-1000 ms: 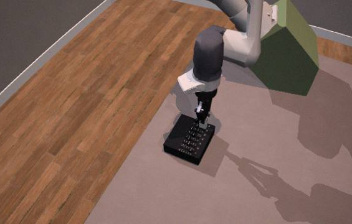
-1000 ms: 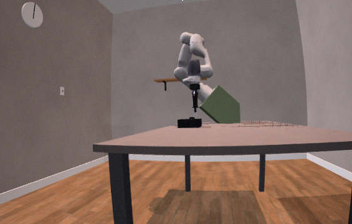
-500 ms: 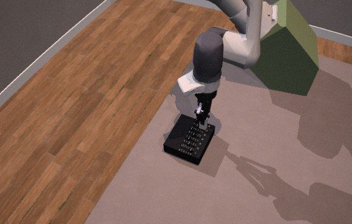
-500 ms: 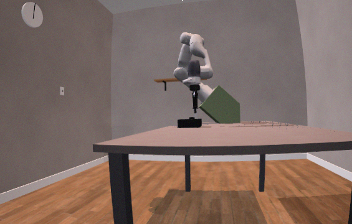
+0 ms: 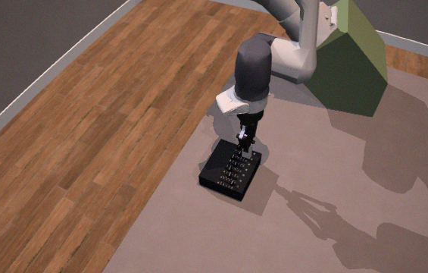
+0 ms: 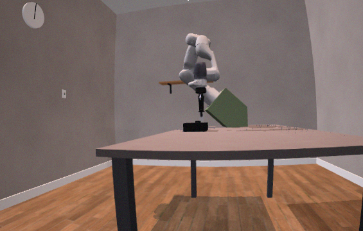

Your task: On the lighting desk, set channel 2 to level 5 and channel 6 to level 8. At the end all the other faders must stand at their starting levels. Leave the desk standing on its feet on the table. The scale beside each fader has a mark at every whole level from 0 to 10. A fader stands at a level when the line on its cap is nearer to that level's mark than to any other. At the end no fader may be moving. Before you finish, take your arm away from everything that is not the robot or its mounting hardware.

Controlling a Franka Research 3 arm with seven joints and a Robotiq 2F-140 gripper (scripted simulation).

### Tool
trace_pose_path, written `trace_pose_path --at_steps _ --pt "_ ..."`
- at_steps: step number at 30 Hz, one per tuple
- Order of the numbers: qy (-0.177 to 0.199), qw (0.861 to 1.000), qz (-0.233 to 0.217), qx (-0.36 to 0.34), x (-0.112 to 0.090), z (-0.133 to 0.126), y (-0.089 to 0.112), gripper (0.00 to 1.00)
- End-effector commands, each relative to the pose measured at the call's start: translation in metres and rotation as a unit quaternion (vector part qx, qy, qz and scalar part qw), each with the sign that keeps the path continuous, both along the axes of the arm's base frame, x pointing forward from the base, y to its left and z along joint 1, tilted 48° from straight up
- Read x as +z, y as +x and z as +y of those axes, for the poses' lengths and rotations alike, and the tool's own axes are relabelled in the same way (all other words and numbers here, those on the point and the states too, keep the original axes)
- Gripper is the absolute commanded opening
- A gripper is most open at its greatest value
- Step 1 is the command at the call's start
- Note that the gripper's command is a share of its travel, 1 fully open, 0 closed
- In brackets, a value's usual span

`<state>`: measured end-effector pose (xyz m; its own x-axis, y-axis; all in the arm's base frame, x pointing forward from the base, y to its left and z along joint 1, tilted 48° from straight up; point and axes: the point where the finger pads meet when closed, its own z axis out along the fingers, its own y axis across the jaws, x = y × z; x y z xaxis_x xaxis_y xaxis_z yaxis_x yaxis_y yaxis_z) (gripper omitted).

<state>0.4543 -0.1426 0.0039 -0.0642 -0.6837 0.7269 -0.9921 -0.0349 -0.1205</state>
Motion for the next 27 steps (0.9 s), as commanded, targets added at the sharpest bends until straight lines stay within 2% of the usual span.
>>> trace_pose_path --at_steps 1,27 --pt "-0.001 1.0 -0.001 0.002 0.0003 -0.0003 0.0014 0.0" --pt "-0.001 1.0 -0.001 0.002 0.009 -0.0084 0.0007 0.0"
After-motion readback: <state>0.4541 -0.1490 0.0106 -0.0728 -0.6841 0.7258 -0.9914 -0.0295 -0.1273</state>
